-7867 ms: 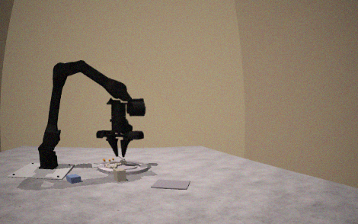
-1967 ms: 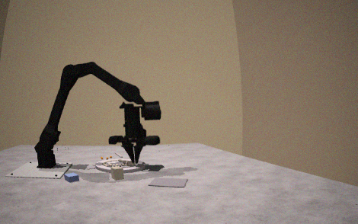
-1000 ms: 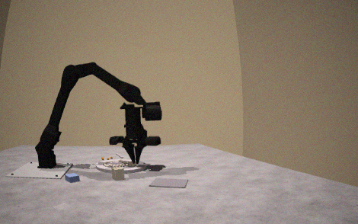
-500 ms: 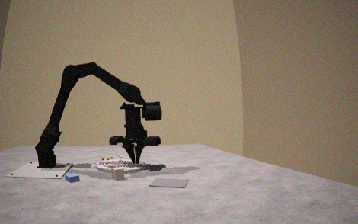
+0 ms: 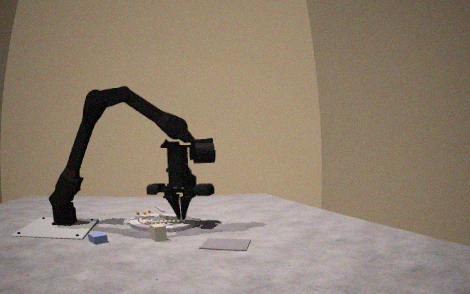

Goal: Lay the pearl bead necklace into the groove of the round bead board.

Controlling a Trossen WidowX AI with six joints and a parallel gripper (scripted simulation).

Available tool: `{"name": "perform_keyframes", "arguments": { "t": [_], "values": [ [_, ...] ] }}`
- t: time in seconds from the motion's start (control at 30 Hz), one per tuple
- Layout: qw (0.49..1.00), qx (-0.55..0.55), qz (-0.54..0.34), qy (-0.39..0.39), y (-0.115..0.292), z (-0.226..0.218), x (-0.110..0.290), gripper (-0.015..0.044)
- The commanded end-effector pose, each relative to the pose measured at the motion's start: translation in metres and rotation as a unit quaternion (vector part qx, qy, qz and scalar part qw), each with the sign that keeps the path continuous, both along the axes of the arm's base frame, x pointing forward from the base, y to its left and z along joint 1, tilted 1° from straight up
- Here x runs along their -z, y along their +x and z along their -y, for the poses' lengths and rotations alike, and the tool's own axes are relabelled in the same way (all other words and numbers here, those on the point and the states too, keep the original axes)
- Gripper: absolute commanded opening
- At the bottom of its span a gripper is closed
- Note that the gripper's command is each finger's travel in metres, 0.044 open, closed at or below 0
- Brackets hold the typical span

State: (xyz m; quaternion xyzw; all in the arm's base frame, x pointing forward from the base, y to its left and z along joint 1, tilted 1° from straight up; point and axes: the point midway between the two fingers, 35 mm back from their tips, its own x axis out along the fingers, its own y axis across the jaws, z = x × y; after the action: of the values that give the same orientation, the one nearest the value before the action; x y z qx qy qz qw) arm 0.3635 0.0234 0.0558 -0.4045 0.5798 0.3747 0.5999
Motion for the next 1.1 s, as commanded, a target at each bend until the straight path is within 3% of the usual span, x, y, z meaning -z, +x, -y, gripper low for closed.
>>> {"name": "perform_keyframes", "arguments": {
  "t": [0.0, 0.6, 1.07],
  "values": [
    [1.0, -0.002, -0.008, -0.001, -0.0019, 0.0001, 0.0054, 0.0],
    [1.0, -0.002, -0.008, -0.001, -0.0019, 0.0001, 0.0054, 0.0],
    [1.0, -0.001, -0.004, 0.0, -0.0011, 0.0, -0.0014, 0.0368]
  ]
}}
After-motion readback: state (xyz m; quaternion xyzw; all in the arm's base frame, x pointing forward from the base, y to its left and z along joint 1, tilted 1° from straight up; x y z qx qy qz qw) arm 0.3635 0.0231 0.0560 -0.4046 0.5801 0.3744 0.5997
